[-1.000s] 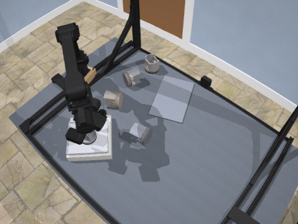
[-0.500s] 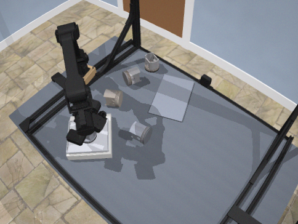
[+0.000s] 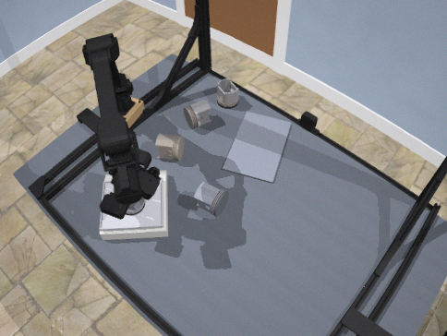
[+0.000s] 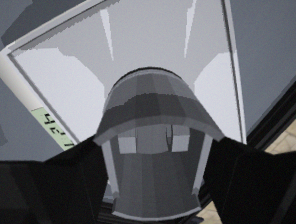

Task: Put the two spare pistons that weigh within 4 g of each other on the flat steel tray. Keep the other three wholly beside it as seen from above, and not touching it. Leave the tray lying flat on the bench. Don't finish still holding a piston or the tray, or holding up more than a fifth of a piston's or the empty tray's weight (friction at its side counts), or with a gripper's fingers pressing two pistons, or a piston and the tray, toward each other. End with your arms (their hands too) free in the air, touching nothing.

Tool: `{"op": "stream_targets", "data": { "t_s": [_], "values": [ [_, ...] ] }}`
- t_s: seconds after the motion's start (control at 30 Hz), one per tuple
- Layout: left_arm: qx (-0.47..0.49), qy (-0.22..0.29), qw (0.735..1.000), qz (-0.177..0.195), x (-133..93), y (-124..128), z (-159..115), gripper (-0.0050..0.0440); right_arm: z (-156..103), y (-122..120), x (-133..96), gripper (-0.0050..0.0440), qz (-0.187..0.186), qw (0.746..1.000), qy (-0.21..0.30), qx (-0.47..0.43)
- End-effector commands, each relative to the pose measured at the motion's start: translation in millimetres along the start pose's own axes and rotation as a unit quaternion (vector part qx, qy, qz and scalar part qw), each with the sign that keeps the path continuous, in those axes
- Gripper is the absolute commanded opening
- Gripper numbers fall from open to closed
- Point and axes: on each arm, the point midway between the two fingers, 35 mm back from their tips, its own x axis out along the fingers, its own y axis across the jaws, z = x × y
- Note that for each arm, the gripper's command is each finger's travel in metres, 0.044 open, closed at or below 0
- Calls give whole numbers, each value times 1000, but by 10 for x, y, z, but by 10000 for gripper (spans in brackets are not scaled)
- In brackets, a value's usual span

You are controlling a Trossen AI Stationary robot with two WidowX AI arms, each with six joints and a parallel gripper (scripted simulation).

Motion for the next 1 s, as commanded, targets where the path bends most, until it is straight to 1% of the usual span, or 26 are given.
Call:
{"op": "stream_targets", "data": {
  "t_s": [0.0,0.4,0.97],
  "values": [
    [1,1,1000,-1,1,-3,-4,440,-12,13,29,158,4,1000,4,-2],
    [1,1,1000,-1,1,-3,-4,440,-12,13,29,158,4,1000,4,-2],
    [1,1,1000,-1,1,-3,-4,440,-46,11,-219,158,4,1000,4,-2]
  ]
}}
